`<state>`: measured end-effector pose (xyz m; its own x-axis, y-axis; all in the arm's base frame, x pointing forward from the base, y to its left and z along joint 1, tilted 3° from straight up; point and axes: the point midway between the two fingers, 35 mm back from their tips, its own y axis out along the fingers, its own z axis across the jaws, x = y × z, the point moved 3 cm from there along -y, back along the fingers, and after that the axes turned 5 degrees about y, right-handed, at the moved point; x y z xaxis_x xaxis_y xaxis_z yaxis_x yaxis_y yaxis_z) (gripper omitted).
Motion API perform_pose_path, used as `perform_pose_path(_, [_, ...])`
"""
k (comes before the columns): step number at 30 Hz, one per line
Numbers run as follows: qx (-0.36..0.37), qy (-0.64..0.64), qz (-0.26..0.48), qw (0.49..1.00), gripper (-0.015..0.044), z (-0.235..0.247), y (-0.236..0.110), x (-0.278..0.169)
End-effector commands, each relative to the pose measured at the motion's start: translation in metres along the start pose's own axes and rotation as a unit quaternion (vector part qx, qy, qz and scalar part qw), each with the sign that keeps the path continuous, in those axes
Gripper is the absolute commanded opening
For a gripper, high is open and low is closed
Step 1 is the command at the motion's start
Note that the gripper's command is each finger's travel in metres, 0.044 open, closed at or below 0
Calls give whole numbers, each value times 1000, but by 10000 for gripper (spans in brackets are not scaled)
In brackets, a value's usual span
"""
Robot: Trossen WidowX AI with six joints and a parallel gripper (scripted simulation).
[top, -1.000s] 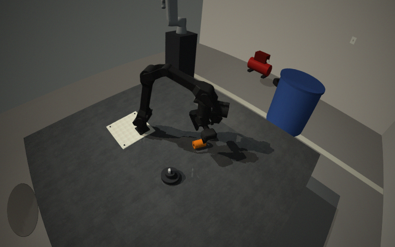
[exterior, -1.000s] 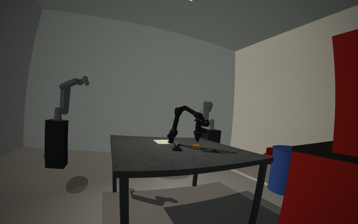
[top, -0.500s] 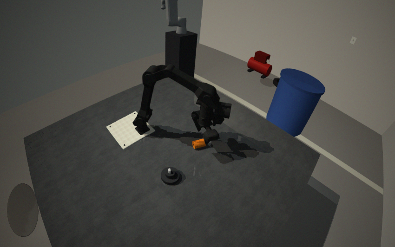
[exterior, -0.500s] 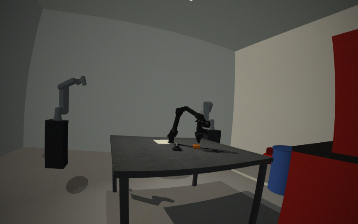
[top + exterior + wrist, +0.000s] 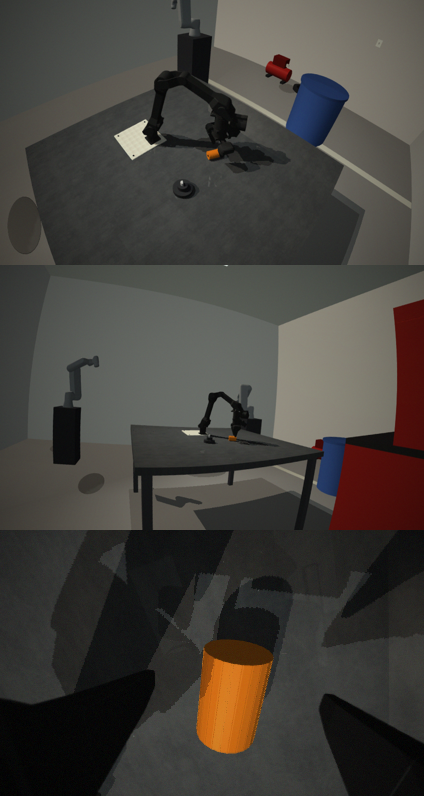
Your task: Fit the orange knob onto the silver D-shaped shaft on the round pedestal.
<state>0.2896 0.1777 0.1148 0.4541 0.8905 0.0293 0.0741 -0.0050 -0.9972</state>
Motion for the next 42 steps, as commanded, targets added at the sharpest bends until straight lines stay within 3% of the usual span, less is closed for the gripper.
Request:
perform_pose_path(1, [2,1,0,1000,440,0,8,0])
perform_pose_path(16, [2,1,0,1000,440,1,30,-1])
perform_pose_path(24, [2,1,0,1000,240,1,30,-1])
perform_pose_path(34, [2,1,0,1000,240,1,30,-1])
perform_pose_path(42, [2,1,0,1000,187,1,30,-1])
